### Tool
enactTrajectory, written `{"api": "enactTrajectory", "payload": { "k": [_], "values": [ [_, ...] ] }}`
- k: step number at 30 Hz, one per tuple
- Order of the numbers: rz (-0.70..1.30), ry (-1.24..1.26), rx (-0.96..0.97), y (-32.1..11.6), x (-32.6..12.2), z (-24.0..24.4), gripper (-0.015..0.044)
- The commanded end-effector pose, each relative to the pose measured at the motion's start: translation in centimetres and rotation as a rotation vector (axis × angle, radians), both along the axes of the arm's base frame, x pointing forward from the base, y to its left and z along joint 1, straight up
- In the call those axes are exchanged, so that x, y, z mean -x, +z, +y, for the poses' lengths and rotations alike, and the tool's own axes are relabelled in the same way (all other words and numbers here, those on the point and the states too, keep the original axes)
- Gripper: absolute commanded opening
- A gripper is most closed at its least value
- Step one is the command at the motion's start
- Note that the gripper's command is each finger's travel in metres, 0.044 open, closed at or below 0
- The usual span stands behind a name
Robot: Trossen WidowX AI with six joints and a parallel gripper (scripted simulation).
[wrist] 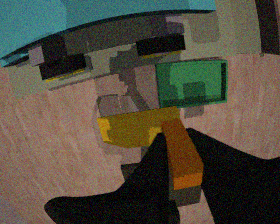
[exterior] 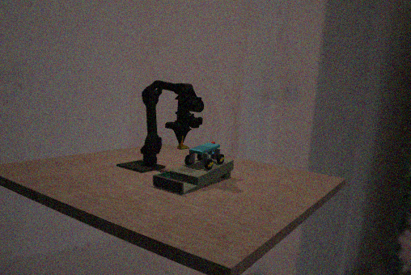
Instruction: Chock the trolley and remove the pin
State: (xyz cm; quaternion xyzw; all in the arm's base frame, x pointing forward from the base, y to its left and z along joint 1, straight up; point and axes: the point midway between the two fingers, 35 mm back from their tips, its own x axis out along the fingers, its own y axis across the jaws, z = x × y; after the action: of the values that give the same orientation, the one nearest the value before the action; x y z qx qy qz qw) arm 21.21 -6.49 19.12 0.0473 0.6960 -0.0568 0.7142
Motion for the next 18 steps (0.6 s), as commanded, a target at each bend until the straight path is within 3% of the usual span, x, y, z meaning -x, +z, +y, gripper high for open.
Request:
{"api": "enactTrajectory", "payload": {
  "k": [1, 18],
  "values": [
    [-0.007, 0.005, -0.003, 0.0, -0.2, -1.3, 0.0],
    [-0.007, 0.005, 0.004, -0.3, -0.8, -8.4, 0.0]
  ]
}}
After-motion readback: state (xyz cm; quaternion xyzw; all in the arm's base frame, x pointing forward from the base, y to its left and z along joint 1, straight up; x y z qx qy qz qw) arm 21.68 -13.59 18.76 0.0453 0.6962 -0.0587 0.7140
